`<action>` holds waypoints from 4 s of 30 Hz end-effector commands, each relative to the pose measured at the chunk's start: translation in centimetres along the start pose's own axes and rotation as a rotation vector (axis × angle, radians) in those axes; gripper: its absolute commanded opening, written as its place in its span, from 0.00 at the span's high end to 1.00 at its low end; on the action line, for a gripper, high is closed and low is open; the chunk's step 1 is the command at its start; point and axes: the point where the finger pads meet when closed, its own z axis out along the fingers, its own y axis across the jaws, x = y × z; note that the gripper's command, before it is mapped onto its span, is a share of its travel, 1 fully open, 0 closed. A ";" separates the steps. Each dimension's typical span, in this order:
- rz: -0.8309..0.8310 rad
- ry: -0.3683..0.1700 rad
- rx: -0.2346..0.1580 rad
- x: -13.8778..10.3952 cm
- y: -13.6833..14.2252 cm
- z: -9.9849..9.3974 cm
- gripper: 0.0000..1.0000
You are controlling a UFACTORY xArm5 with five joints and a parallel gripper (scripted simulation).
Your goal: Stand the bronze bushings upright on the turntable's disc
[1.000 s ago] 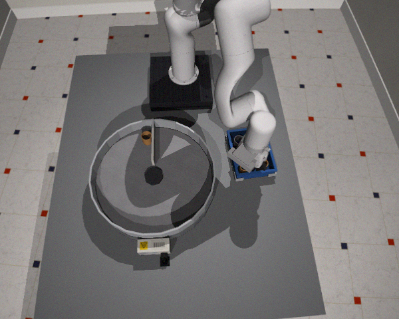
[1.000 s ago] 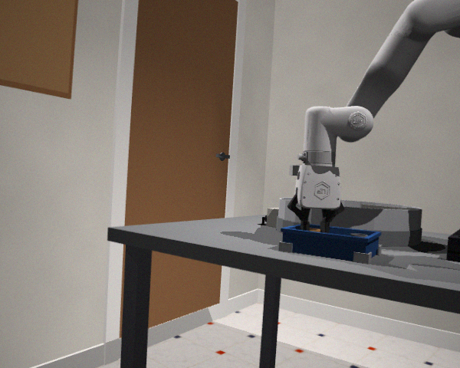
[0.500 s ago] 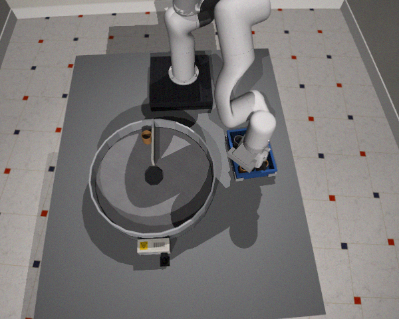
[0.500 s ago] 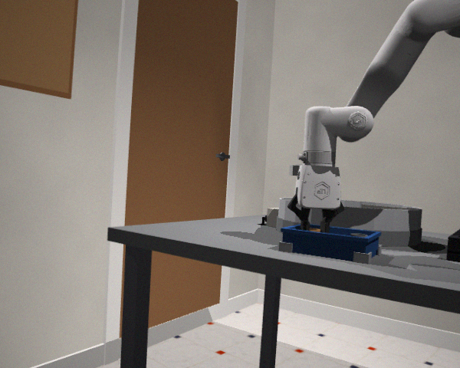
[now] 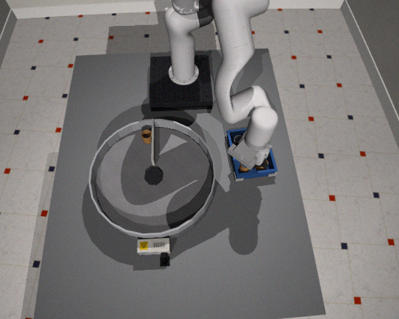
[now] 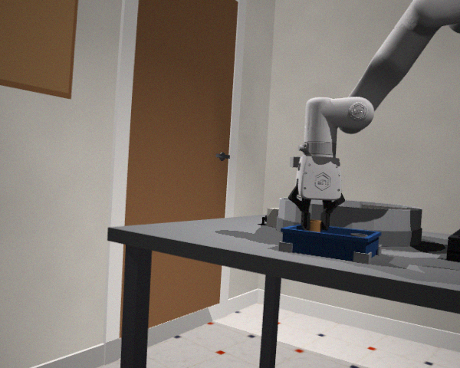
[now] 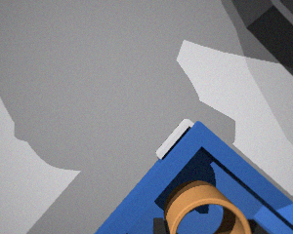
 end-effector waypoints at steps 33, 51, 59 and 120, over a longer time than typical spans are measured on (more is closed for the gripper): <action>0.000 0.002 0.005 0.0 -0.1 -10.4 1.00; 0.000 0.002 0.005 0.5 0.5 -10.4 1.00; 0.000 0.002 0.005 2.9 3.4 -10.4 1.00; 0.000 0.005 0.004 26.2 31.7 -10.4 1.00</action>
